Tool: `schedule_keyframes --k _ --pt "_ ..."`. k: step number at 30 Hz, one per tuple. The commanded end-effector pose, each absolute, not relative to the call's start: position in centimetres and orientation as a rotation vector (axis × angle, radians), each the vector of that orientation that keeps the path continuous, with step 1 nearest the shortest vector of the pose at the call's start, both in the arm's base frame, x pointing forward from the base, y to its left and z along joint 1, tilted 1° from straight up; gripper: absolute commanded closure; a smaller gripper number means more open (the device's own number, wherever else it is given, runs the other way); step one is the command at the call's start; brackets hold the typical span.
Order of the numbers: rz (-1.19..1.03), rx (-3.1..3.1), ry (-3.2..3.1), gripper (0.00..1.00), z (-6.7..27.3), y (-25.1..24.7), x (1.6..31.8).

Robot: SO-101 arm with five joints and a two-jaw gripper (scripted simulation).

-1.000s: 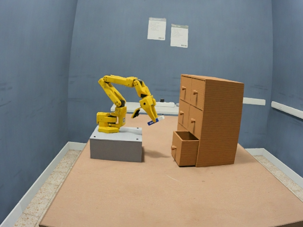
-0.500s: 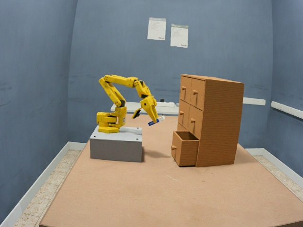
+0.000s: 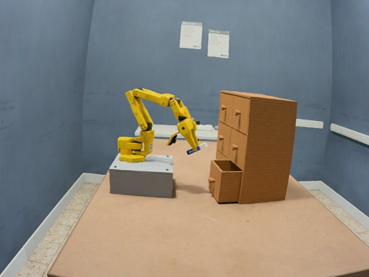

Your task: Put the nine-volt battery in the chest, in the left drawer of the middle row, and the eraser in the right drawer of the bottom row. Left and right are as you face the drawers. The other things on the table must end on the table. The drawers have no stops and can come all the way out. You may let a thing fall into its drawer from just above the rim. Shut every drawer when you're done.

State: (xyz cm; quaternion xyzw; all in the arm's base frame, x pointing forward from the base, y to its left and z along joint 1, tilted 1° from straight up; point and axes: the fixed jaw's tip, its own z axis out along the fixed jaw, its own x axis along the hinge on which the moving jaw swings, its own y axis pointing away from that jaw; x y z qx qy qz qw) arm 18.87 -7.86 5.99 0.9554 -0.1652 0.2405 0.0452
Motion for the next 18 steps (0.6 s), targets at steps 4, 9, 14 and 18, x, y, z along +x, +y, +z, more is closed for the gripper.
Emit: schedule_keyframes --k 4,9,14,18 --pt "0.764 2.911 -0.487 1.00 6.3 -8.3 20.5" --pt "0.764 2.912 -0.487 1.00 6.3 -8.6 21.5" --pt "0.764 2.912 -0.487 1.00 6.3 -8.6 21.5" --pt "0.764 2.912 -0.487 1.00 6.3 -8.6 21.5"
